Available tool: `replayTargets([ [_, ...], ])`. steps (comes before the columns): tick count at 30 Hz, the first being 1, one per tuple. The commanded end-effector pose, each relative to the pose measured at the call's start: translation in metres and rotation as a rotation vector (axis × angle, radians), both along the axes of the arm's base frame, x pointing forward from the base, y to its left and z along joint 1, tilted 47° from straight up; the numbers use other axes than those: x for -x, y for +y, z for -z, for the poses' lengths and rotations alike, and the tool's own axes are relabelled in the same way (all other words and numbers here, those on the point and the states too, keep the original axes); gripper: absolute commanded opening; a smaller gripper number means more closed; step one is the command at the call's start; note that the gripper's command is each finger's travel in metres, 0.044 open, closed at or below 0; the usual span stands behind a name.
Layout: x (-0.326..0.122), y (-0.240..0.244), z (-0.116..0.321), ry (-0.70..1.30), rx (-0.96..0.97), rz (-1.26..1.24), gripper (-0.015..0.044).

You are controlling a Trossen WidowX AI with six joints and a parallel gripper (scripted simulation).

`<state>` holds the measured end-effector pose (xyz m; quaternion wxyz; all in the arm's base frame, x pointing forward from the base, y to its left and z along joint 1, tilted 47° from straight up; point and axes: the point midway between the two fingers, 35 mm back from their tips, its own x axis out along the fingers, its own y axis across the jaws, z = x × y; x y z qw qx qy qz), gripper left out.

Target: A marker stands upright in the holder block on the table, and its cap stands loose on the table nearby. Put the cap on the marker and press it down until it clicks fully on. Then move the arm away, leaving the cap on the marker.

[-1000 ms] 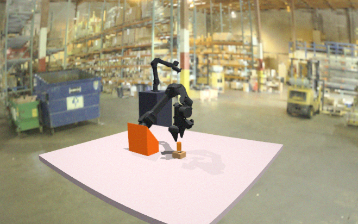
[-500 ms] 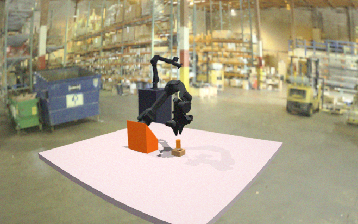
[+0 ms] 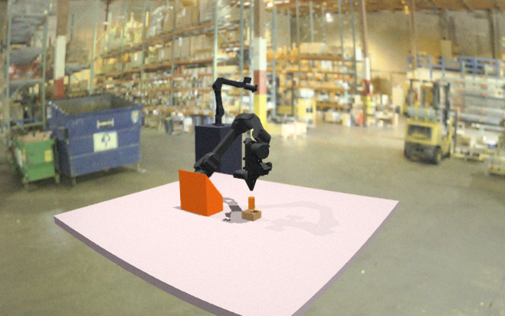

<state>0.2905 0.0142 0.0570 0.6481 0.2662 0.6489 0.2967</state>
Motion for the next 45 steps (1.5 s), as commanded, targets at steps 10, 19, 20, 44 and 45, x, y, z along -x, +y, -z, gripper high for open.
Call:
replayTargets([
  [10,0.000,0.011,0.010,0.003,-0.001,0.003,0.0000],
  [19,0.001,0.021,0.019,0.003,-0.002,0.003,0.0000],
  [20,0.001,0.022,0.020,0.003,-0.002,0.003,0.0000],
  [44,-0.003,-0.042,-0.036,-0.003,0.008,0.008,0.0000],
  [45,-0.003,-0.042,-0.036,-0.003,0.008,0.008,0.0000],
])
